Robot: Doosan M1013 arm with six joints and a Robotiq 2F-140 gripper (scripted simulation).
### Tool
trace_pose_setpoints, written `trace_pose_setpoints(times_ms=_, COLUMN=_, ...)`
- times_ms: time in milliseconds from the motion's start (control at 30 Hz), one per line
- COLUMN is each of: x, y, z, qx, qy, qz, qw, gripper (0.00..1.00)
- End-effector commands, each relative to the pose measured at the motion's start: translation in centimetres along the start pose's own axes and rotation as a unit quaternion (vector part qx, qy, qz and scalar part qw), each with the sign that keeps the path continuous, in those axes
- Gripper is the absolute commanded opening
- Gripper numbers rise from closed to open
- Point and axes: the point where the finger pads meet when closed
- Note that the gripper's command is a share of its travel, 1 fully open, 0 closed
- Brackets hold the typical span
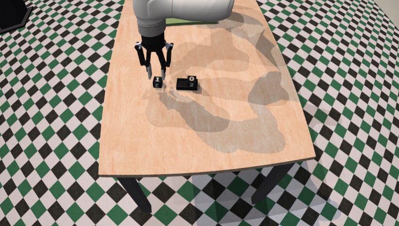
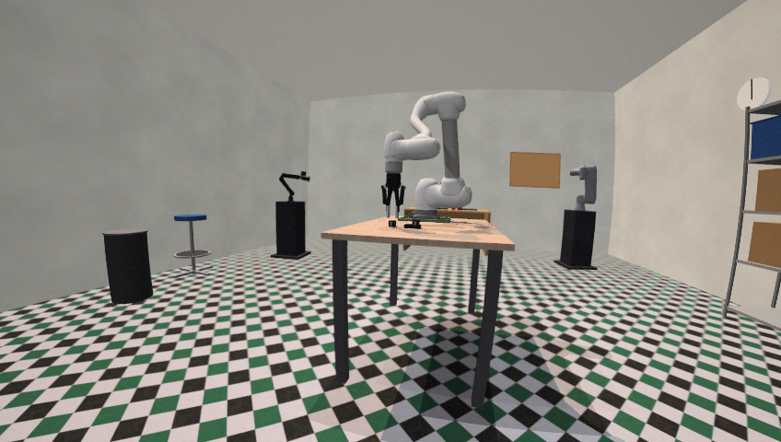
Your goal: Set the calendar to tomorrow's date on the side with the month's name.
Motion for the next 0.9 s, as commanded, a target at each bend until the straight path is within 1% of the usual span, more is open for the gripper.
trace_pose_setpoints(times_ms=0, x=0.3, y=0.0, z=0.0, qx=0.000, qy=0.000, qz=0.000, qw=1.000, gripper=0.29)
trace_pose_setpoints(times_ms=67, x=0.5, y=0.0, z=0.0, qx=0.000, qy=0.000, qz=0.000, qw=1.000, gripper=0.29)
trace_pose_setpoints(times_ms=433, x=3.4, y=0.0, z=0.0, qx=0.000, qy=0.000, qz=0.000, qw=1.000, gripper=0.29)
trace_pose_setpoints(times_ms=700, x=3.7, y=0.0, z=0.0, qx=0.000, qy=0.000, qz=0.000, qw=1.000, gripper=0.29)
trace_pose_setpoints(times_ms=767, x=3.6, y=0.0, z=0.0, qx=0.000, qy=0.008, qz=0.000, qw=1.000, gripper=0.29)
trace_pose_setpoints(times_ms=867, x=3.5, y=0.0, z=-0.1, qx=0.000, qy=0.043, qz=-0.003, qw=0.999, gripper=0.29)
Point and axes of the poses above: the point where the finger pads meet when closed, its own x axis back along the fingers, its own y axis across the jaws, z = x × y, and after that the axes turned 6 degrees about x, right-handed
